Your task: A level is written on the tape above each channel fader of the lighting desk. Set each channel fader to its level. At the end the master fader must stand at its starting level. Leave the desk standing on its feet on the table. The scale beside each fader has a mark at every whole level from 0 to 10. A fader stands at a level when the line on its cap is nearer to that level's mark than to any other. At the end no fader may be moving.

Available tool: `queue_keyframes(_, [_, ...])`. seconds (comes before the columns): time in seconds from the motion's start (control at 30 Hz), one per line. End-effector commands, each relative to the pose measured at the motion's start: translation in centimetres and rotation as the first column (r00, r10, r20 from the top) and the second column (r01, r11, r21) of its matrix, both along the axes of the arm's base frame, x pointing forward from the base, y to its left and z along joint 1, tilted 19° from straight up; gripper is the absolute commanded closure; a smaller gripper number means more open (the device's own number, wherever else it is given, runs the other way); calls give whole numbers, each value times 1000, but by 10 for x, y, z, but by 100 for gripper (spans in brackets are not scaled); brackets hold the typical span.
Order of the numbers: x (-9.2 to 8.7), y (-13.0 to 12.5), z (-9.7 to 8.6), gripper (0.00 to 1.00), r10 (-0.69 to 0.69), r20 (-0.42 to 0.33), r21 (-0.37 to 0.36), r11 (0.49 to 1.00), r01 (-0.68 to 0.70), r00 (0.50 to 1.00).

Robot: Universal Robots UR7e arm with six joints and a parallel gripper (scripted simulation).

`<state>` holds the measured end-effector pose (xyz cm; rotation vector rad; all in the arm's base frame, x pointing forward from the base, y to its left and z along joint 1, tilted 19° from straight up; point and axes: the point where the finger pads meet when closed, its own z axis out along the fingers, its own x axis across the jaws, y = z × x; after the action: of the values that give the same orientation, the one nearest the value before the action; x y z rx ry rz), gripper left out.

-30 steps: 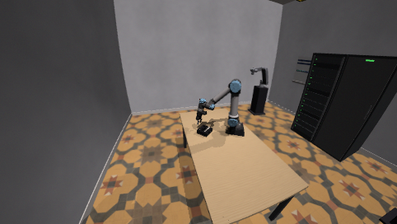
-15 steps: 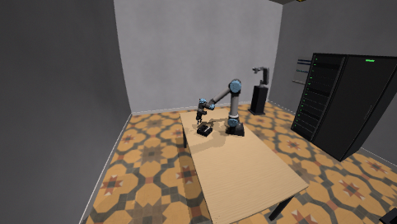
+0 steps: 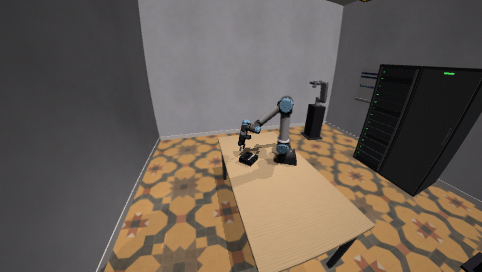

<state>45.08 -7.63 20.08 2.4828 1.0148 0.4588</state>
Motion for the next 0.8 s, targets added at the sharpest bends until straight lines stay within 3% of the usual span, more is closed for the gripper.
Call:
queue_keyframes(0.0, [-1, 1, 1, 0, -22, 6, 13, 1000, 22, 1000])
queue_keyframes(0.47, [-8, 11, 6, 0, -215, 30, 127, 970, 210, 976])
queue_keyframes(0.77, [-17, 23, 12, 0, -462, 24, 273, 856, 439, 887])
